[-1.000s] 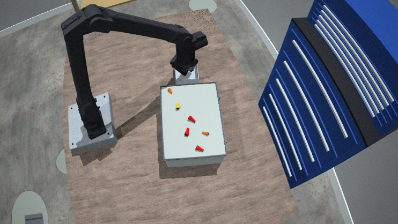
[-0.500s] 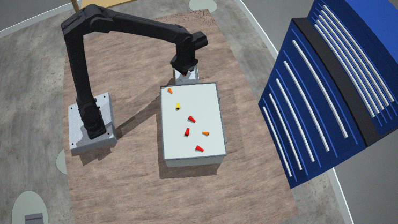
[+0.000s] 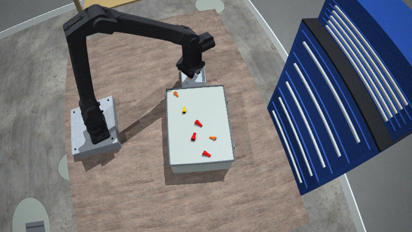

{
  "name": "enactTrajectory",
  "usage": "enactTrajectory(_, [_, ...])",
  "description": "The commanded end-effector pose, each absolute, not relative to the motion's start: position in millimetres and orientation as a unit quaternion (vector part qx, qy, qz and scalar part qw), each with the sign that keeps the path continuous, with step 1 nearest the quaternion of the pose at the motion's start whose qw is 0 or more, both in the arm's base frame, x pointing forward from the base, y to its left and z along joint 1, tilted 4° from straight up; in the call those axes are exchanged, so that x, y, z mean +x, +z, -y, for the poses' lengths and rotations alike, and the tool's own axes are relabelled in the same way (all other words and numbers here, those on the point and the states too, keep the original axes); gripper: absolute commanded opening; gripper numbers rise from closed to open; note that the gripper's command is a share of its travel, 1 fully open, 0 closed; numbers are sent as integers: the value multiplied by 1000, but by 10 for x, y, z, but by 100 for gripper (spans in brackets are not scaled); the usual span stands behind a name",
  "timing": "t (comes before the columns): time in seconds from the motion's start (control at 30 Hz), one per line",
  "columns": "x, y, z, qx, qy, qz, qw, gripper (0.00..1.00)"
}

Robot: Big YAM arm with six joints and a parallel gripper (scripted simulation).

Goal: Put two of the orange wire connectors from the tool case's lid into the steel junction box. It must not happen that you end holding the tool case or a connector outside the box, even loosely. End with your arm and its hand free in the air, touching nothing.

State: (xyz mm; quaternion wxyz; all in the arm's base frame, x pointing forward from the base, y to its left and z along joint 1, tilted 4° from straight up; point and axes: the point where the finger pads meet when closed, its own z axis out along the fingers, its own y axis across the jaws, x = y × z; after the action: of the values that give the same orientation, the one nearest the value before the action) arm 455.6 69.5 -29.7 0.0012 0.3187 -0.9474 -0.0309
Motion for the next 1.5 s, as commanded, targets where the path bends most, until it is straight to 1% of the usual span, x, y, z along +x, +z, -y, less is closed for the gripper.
enactTrajectory(0.0, [4621,-414,-747,317,-31,948,2,6])
enactTrajectory(0.8, [4540,-644,-755,317,-32,948,9,6])
enactTrajectory(1.47, [4623,-621,-753,317,-31,948,1,6])
